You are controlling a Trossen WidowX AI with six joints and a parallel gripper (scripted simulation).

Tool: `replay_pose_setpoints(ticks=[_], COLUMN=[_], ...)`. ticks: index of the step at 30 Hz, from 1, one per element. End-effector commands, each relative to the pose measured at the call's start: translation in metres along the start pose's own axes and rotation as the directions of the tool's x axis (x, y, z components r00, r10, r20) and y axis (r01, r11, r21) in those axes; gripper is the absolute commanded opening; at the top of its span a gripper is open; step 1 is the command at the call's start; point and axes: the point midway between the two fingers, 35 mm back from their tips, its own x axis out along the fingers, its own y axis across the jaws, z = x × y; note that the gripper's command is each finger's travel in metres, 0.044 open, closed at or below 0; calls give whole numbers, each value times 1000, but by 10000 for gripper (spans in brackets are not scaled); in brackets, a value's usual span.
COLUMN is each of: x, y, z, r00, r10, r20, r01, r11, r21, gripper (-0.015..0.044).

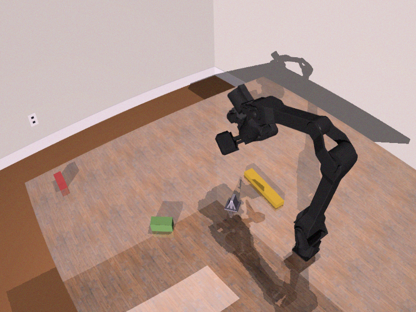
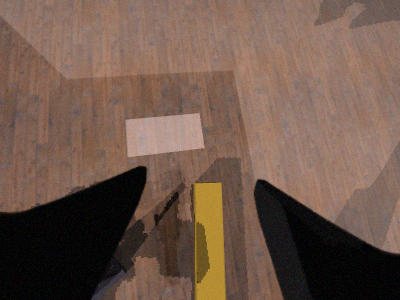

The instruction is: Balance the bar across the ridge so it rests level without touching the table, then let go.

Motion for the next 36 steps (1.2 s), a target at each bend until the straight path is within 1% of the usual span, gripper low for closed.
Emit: replay_pose_setpoints(ticks=[1,5,9,12,20,29,36], x=[8,9,4,-1,0,35,37], y=[-16,-27,-37,-41,-41,-36,-36], z=[-39,-71,-103,-120,-122,-145,-146], r00=[984,945,884,840,837,837,837], r10=[13,35,71,99,101,101,101], r20=[-179,-325,-461,-533,-538,-538,-538], r01=[-22,-60,-114,-150,-152,-152,-152], r11=[999,996,991,987,987,987,987], r21=[-48,-67,-65,-52,-51,-51,-51], gripper=[315,315,315,315,315,315,315])
